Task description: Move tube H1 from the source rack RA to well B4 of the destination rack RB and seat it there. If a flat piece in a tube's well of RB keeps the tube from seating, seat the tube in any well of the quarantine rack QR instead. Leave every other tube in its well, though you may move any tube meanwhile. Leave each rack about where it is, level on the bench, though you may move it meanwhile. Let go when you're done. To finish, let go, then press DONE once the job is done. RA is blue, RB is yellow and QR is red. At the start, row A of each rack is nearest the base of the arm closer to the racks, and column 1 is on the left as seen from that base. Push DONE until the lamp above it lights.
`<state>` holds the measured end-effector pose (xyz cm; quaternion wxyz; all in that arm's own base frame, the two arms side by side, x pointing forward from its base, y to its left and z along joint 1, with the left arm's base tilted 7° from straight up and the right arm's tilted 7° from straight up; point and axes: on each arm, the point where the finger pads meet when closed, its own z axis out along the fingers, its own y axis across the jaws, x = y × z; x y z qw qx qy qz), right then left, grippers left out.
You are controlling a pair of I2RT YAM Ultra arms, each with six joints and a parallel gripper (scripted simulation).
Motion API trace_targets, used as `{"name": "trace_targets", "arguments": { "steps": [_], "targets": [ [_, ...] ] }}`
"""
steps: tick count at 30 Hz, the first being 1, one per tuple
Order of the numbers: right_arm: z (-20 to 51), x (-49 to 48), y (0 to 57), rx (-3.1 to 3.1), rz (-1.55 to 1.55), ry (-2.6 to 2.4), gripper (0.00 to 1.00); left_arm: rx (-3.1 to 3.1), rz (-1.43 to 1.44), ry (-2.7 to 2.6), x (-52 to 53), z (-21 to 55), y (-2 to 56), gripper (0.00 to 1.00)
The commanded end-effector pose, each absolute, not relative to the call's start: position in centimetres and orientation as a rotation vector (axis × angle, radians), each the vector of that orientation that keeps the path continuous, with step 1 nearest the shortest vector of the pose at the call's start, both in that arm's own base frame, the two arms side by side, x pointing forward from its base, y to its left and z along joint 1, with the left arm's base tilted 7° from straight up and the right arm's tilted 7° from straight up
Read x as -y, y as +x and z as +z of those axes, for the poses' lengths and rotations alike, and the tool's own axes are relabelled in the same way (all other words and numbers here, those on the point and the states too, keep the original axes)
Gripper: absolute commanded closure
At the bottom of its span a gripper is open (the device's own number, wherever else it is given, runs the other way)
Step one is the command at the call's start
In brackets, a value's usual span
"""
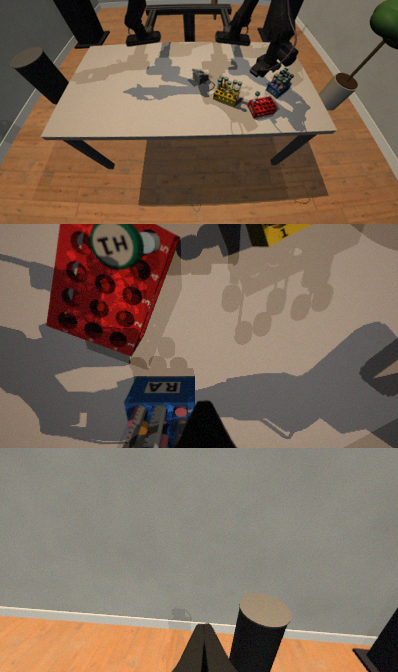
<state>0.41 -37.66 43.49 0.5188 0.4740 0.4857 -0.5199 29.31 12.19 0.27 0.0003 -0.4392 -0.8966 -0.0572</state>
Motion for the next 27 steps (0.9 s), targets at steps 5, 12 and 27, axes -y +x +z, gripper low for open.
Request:
{"name": "trace_targets", "arguments": {
  "steps": [5, 12, 27],
  "targets": [
    [45.5, 36.4, -0.3, -1.125, -1.267, 1.138, 1.0, 2.85, -0.26, -1.422, -12.6, 1.7, 31.4, 1.0],
    [45.5, 36.4, -0.3, -1.125, -1.267, 1.138, 1.0, 2.85, -0.26, -1.422, -12.6, 1.7, 31.4, 1.0],
    [45.5, 36.4, -0.3, -1.125, -1.267, 1.138, 1.0, 2.832, -0.235, -1.402, -10.1, 0.8, 30.2, 1.0]
  ]
}}
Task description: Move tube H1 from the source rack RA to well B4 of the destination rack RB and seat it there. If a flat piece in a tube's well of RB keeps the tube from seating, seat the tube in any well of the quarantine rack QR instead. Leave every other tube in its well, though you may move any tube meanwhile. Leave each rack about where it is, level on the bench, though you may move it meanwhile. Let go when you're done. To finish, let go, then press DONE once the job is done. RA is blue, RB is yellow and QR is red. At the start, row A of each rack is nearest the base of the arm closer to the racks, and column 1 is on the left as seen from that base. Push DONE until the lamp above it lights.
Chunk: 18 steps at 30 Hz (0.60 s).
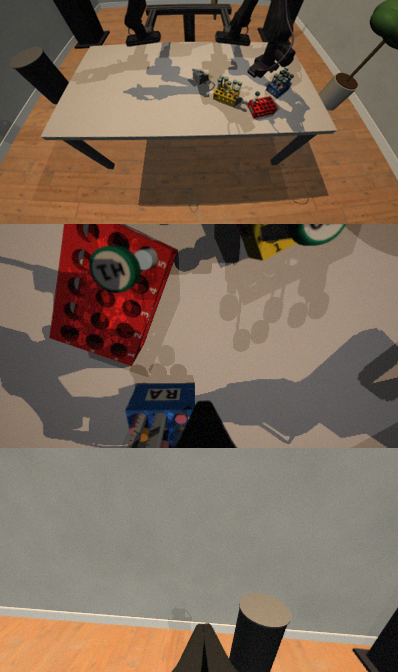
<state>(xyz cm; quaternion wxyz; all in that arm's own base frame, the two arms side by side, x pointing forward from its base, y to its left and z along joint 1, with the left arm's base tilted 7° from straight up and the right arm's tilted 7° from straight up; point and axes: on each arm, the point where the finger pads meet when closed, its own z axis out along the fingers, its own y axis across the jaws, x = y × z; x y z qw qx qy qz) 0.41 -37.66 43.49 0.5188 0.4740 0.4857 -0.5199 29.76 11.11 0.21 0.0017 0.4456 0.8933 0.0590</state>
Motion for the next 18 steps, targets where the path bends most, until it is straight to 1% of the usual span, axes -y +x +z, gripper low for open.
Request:
{"name": "trace_targets", "arguments": {
  "steps": [1, 9, 18],
  "targets": [
    [45.5, 36.4, -0.3, -1.125, -1.267, 1.138, 1.0, -2.783, 0.231, 1.378, -9.7, 0.8, 30.3, 1.0],
    [45.5, 36.4, -0.3, -1.125, -1.267, 1.138, 1.0, -2.781, 0.229, 1.377, -6.8, 0.5, 30.6, 1.0],
    [45.5, 36.4, -0.3, -1.125, -1.267, 1.138, 1.0, -2.792, 0.229, 1.358, -7.2, 0.5, 30.5, 1.0]
  ]
}}
